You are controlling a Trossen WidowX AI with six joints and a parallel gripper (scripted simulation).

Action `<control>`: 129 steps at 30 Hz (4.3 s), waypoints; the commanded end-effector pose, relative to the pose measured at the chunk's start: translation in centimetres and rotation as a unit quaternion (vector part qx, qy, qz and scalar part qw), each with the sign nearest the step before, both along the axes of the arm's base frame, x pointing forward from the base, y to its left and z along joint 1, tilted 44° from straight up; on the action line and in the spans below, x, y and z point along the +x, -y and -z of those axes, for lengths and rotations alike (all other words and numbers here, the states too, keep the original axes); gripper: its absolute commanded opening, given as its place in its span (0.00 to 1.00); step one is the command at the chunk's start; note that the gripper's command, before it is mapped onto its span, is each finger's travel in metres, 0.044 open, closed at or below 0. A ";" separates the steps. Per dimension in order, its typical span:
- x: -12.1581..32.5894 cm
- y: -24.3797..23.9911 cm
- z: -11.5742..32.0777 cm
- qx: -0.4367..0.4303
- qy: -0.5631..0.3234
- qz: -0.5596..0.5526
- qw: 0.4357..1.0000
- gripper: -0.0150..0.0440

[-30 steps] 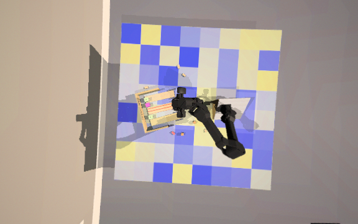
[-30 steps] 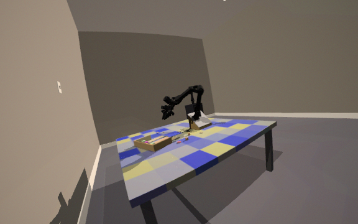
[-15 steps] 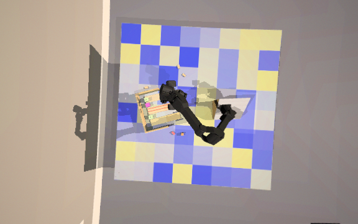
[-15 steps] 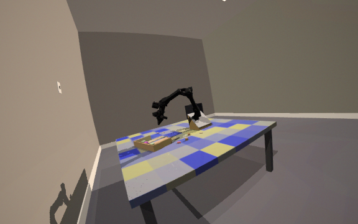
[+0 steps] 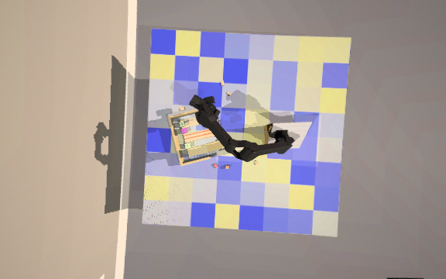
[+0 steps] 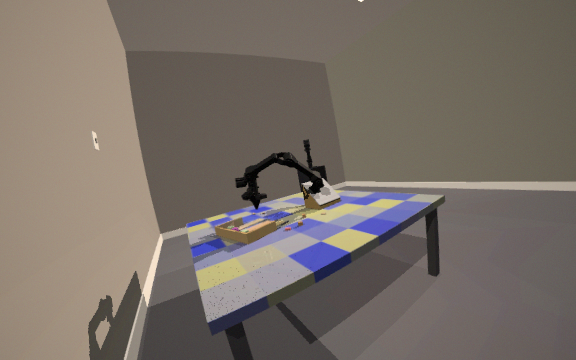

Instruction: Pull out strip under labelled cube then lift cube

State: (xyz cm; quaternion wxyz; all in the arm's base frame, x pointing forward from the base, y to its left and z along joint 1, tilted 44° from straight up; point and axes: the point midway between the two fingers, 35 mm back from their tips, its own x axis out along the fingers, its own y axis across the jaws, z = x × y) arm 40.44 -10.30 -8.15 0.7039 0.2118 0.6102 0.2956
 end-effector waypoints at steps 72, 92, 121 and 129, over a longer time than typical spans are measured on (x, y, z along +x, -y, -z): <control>0.6 -5.0 5.7 0.003 -0.006 -0.022 1.000 0.25; 0.6 -5.1 5.8 0.003 -0.006 -0.022 1.000 0.25; 0.7 -5.3 6.0 0.004 -0.006 -0.022 1.000 0.25; 0.7 -5.3 6.1 0.004 -0.006 -0.022 1.000 0.25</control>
